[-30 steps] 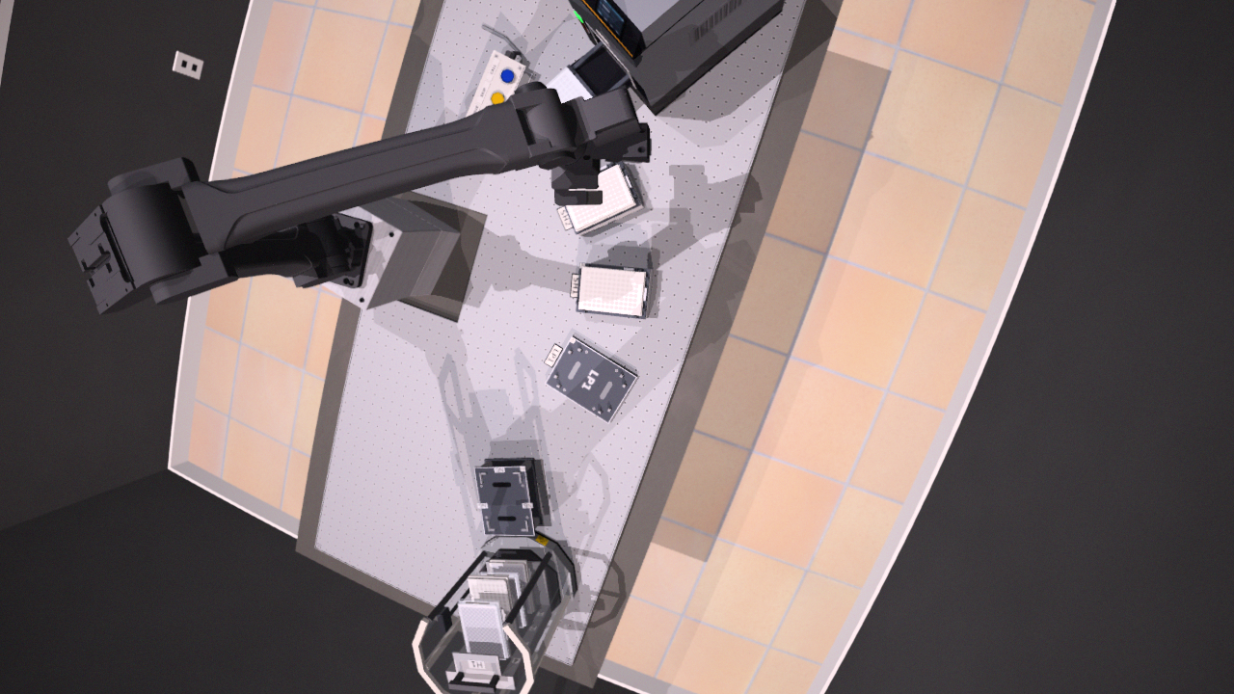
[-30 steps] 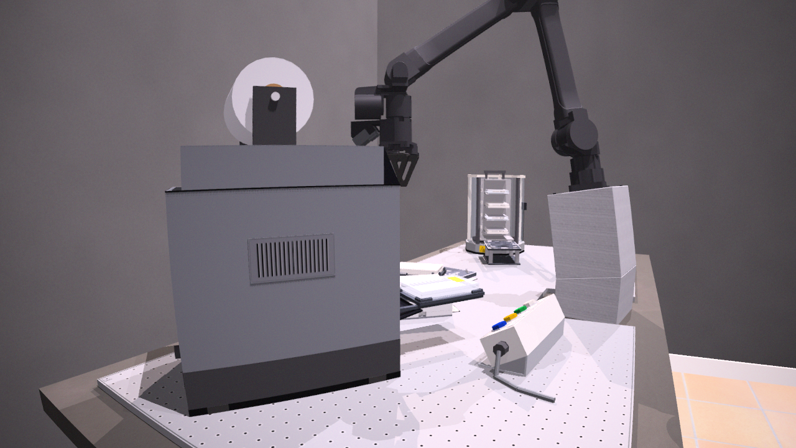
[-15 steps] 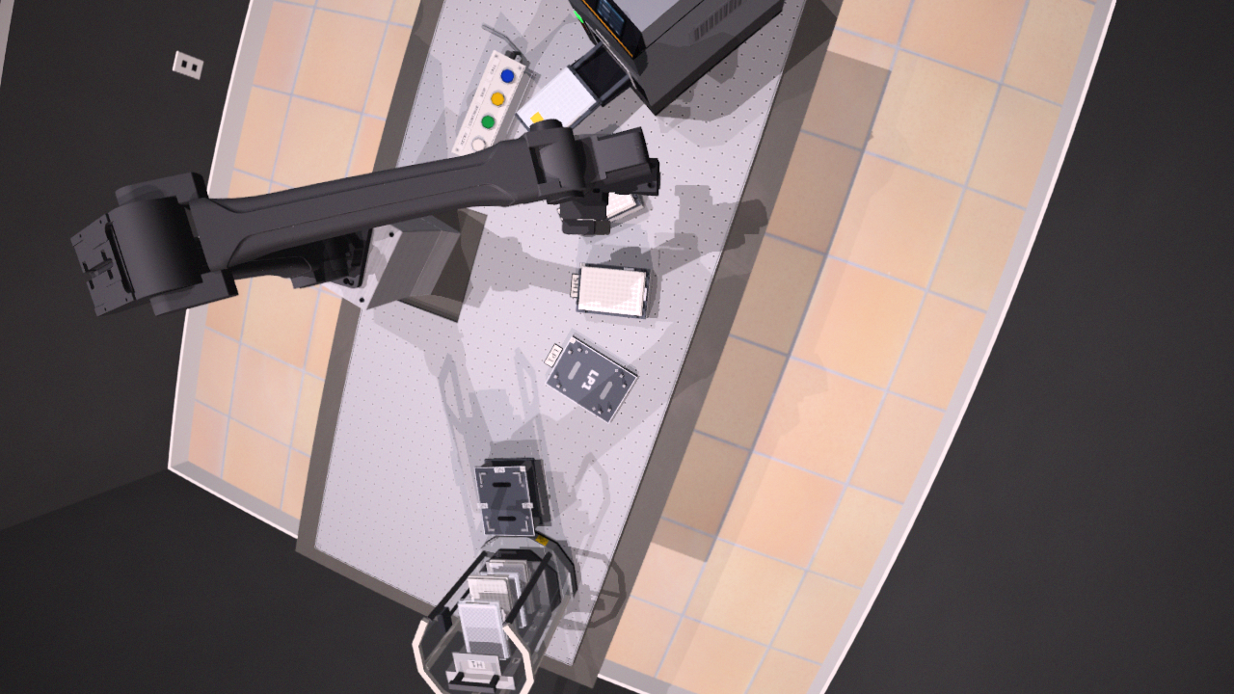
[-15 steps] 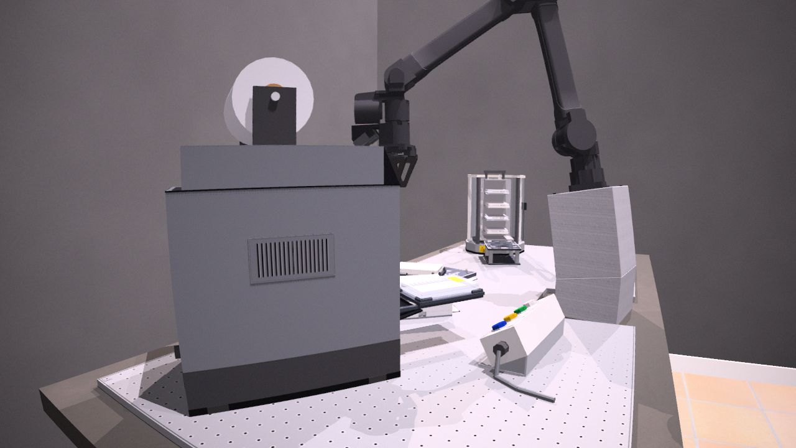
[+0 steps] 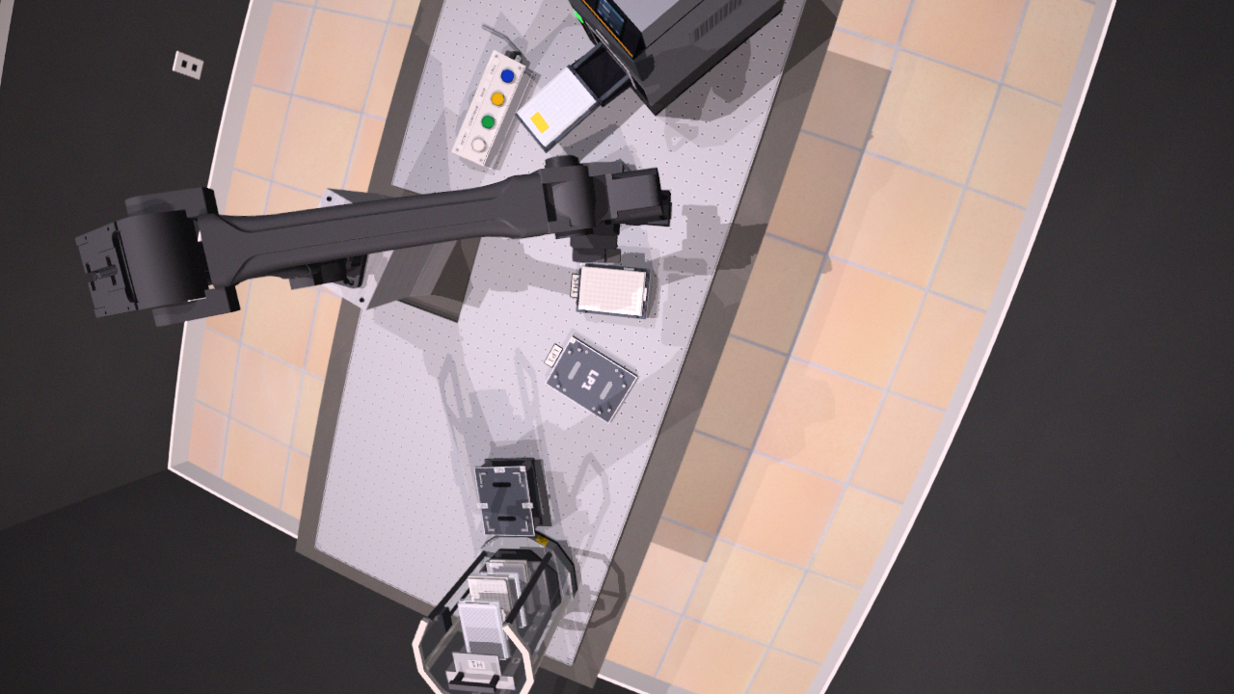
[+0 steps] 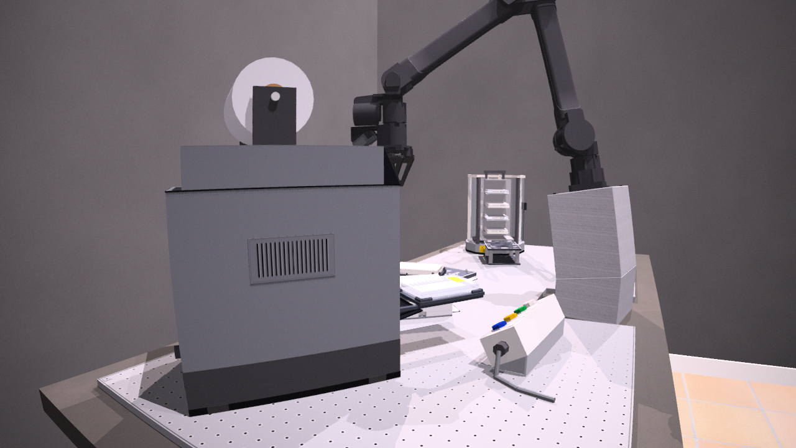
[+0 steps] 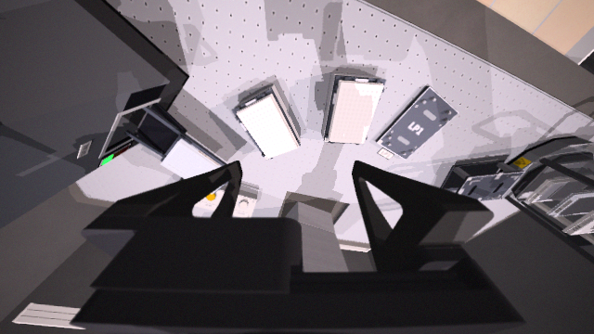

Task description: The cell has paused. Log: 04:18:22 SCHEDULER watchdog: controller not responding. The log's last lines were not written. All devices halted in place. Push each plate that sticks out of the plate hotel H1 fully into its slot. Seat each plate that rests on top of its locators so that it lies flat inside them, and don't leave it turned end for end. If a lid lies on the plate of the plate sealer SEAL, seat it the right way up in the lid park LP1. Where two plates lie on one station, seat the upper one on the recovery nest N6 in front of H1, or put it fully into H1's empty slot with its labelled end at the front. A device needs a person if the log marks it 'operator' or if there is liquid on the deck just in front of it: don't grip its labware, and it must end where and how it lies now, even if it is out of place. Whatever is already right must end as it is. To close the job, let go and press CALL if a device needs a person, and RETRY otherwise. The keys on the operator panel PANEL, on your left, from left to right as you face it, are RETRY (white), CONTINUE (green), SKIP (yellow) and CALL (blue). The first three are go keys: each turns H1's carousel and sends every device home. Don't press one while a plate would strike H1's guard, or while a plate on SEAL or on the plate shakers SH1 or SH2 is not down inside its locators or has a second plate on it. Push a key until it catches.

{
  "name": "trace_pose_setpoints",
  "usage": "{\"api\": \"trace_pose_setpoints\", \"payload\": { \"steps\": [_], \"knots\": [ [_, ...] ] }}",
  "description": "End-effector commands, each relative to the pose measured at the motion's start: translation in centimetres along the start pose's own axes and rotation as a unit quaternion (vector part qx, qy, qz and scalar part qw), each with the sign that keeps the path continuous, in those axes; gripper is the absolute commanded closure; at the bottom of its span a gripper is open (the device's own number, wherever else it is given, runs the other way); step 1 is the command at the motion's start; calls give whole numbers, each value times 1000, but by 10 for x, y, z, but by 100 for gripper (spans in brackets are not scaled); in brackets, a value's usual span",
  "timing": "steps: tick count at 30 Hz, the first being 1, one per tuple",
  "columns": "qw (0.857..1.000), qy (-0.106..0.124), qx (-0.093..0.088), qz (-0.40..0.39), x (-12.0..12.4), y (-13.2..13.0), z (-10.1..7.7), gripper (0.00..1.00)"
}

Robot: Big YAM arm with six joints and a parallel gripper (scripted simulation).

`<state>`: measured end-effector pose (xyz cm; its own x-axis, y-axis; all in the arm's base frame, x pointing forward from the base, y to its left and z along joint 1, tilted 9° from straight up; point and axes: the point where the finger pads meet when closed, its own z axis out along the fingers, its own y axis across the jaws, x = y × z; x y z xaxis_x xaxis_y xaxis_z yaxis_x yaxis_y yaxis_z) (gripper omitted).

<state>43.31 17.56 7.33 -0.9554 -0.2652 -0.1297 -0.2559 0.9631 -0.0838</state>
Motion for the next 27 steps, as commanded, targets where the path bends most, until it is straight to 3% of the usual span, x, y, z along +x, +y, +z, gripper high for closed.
{"api": "trace_pose_setpoints", "payload": {
  "steps": [1,4,5,9,16,19,22,27],
  "knots": [
    [1000,-22,-5,-7,-30,-11,-16,0],
    [1000,-20,-5,-7,-31,-14,-14,0],
    [999,-33,-6,-6,-35,-18,-26,0],
    [1000,-20,-4,-7,-37,-30,-15,0],
    [1000,-26,-4,-7,-45,-49,-19,0],
    [998,-43,-6,55,-48,-61,-33,0],
    [997,-36,-6,71,-47,-64,-26,0],
    [987,-44,-8,155,-48,-82,-33,0]
  ]
}}
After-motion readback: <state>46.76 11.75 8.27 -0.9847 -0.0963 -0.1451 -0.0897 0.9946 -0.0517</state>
